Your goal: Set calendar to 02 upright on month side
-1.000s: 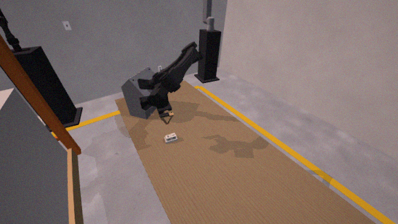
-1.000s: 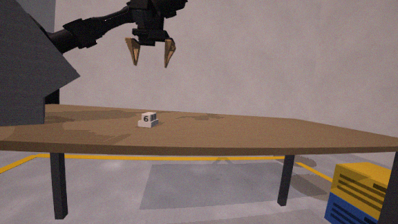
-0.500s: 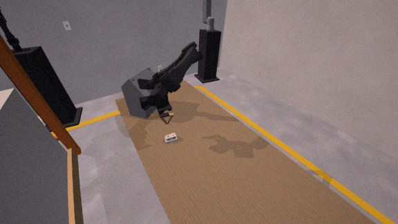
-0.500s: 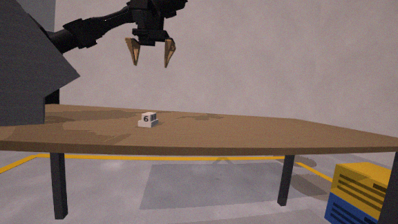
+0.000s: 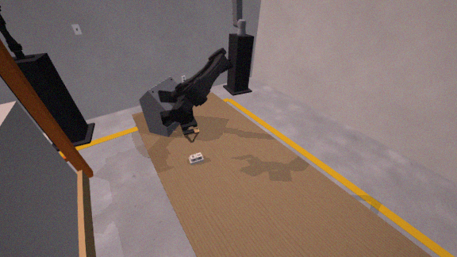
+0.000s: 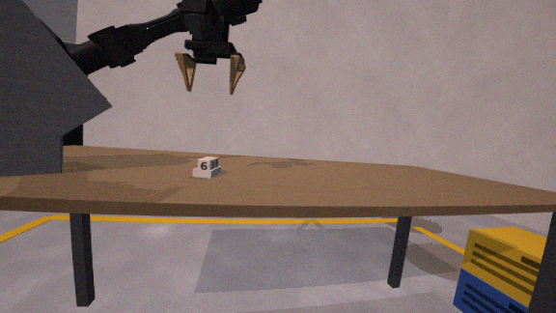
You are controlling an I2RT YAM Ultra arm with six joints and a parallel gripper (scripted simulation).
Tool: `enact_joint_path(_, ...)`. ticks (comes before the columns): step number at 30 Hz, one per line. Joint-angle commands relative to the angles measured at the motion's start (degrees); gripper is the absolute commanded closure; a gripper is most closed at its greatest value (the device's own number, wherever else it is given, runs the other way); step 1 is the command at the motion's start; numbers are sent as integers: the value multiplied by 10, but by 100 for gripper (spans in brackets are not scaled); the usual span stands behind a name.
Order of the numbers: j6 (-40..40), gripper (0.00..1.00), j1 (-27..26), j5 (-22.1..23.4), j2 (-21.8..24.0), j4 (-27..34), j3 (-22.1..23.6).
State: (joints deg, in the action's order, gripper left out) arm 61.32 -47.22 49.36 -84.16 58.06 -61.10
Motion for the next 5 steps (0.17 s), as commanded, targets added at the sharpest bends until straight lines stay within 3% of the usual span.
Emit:
enact_joint_path(1, 0, 0, -8, 0, 2, 0, -3)
enact_joint_path(5, 0, 0, -8, 0, 2, 0, -3)
